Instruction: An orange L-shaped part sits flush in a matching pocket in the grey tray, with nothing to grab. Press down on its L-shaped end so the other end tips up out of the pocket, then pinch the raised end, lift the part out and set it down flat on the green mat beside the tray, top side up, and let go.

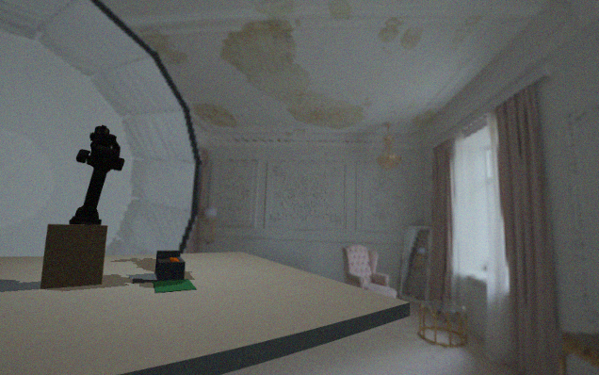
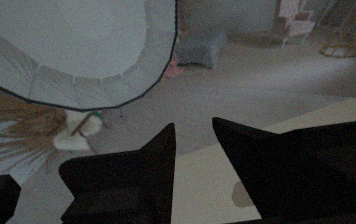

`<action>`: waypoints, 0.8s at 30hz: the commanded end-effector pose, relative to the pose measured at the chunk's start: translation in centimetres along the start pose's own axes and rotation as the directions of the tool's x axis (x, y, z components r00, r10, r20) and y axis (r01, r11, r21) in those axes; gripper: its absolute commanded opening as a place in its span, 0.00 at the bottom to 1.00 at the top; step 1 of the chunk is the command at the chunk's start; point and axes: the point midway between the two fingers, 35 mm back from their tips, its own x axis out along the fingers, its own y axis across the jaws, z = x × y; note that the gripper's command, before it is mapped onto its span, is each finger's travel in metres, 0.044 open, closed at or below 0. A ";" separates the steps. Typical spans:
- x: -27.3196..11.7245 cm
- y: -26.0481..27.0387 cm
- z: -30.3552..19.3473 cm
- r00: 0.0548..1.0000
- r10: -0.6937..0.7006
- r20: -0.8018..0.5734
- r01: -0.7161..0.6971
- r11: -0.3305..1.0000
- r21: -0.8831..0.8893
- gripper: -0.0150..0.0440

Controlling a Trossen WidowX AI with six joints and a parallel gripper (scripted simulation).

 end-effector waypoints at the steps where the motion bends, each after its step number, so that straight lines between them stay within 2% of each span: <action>1: 2.6 0.1 -2.7 0.993 -0.071 -0.090 0.062 0.993 -0.099 0.56; 6: 7.7 -2.5 -8.6 0.928 -0.247 -0.279 0.176 0.950 -0.257 0.56; 13: 10.8 -11.6 -15.9 0.716 -0.495 -0.493 0.335 0.863 -0.379 0.56; 20: 8.0 -22.4 -21.3 0.430 -0.612 -0.664 0.481 0.777 -0.406 0.56; 24: 4.1 -28.1 -24.4 0.263 -0.578 -0.773 0.593 0.729 -0.343 0.56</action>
